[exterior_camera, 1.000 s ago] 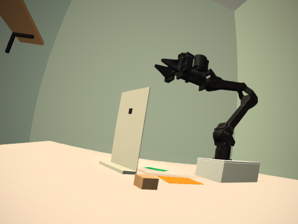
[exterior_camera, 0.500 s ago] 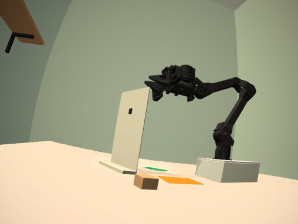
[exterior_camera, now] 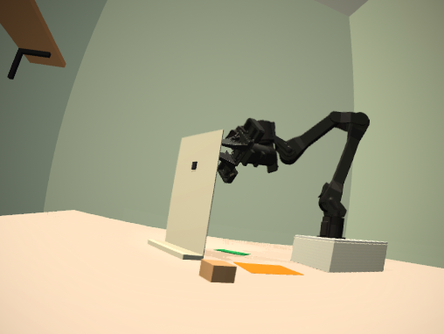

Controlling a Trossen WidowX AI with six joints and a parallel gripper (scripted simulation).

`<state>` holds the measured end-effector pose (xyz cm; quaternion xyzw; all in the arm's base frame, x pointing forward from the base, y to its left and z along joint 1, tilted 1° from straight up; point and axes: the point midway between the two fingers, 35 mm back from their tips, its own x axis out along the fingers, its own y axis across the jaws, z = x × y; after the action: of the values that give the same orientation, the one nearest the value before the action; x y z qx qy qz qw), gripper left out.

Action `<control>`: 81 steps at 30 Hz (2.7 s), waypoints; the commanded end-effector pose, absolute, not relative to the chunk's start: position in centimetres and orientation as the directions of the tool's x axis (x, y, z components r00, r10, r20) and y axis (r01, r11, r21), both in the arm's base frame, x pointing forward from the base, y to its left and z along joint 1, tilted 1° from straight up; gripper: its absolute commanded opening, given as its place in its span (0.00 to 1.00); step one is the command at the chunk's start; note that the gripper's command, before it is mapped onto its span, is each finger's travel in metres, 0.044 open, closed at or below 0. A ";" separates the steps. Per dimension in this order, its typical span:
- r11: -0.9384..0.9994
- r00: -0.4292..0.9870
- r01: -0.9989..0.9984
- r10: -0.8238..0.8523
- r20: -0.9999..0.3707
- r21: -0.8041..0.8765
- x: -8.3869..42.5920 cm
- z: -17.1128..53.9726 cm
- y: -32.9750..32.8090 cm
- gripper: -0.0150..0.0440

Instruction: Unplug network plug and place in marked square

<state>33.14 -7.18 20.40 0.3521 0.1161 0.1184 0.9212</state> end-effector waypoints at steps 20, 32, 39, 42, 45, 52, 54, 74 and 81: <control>0.058 0.830 -0.020 0.557 -0.016 0.998 25.7 13.5 -9.9 0.52; 0.065 0.848 0.013 0.529 -0.045 0.998 27.5 12.8 -10.1 0.52; 0.056 0.837 0.003 0.546 -0.033 0.998 29.5 13.0 -9.2 0.52; 0.047 0.832 -0.006 0.554 -0.021 0.999 30.3 13.2 -8.7 0.52; 0.036 0.827 -0.017 0.562 -0.007 0.999 31.0 13.4 -8.1 0.52; 0.033 0.826 -0.020 0.564 -0.002 0.999 31.6 13.5 -7.8 0.52; 0.033 0.826 -0.020 0.564 -0.002 0.999 31.9 13.5 -7.7 0.52; 0.033 0.826 -0.023 0.563 0.000 0.999 34.9 13.6 -6.8 0.52; 0.033 0.826 -0.024 0.563 0.001 0.999 36.0 13.7 -6.3 0.52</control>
<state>35.36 -6.46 13.51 0.6623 0.2051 0.2121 0.6888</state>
